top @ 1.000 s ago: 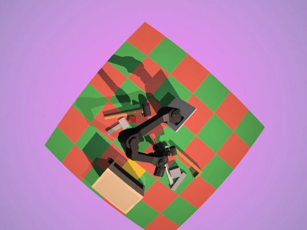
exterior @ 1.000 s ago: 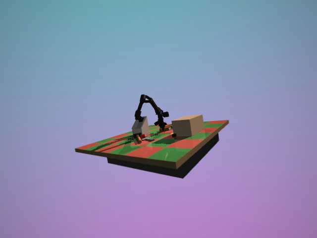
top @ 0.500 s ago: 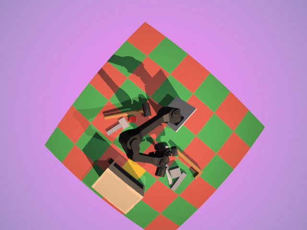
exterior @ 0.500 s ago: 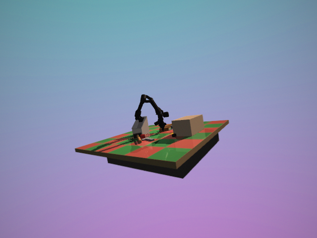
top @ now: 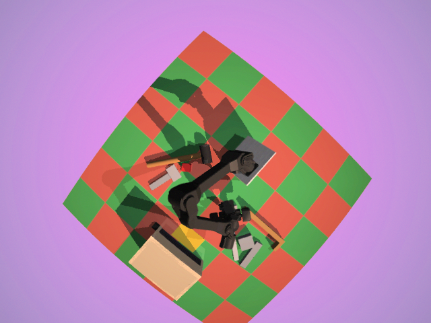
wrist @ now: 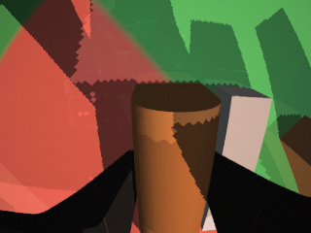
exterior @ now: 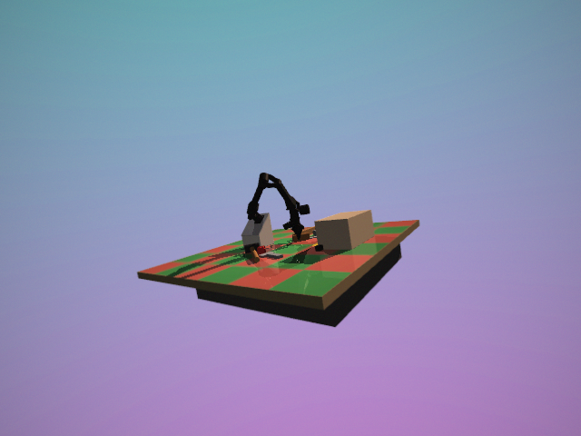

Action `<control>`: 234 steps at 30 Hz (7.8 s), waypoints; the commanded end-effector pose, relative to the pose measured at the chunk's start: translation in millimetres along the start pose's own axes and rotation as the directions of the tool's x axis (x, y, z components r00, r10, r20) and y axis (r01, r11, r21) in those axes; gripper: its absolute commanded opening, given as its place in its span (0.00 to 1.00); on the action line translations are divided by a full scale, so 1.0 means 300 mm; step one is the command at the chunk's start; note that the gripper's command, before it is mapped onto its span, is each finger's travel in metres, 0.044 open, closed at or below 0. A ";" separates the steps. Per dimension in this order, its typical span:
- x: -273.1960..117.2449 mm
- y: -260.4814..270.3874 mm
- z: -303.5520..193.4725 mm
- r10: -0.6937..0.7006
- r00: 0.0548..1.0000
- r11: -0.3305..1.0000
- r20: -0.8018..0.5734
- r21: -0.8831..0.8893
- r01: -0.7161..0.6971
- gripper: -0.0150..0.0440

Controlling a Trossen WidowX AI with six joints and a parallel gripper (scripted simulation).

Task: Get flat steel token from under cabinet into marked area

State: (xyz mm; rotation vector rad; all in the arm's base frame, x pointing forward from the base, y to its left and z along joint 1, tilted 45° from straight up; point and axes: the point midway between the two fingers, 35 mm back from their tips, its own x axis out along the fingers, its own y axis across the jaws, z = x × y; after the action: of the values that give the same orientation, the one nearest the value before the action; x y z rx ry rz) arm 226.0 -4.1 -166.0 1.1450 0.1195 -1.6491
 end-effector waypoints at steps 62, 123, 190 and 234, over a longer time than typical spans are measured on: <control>-0.006 -0.019 -0.035 0.006 1.000 0.988 -0.010 -0.151 -0.008 0.25; -0.006 -0.059 -0.072 0.009 1.000 0.998 -0.003 0.055 -0.008 0.25; -0.007 -0.071 -0.084 0.008 1.000 0.971 -0.005 -0.239 -0.009 0.25; -0.007 -0.099 -0.112 0.006 1.000 0.999 -0.008 0.038 -0.006 0.25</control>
State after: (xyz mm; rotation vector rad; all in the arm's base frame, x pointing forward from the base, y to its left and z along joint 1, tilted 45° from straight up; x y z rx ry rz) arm 219.7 26.8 -194.9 1.1604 0.0988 -1.6514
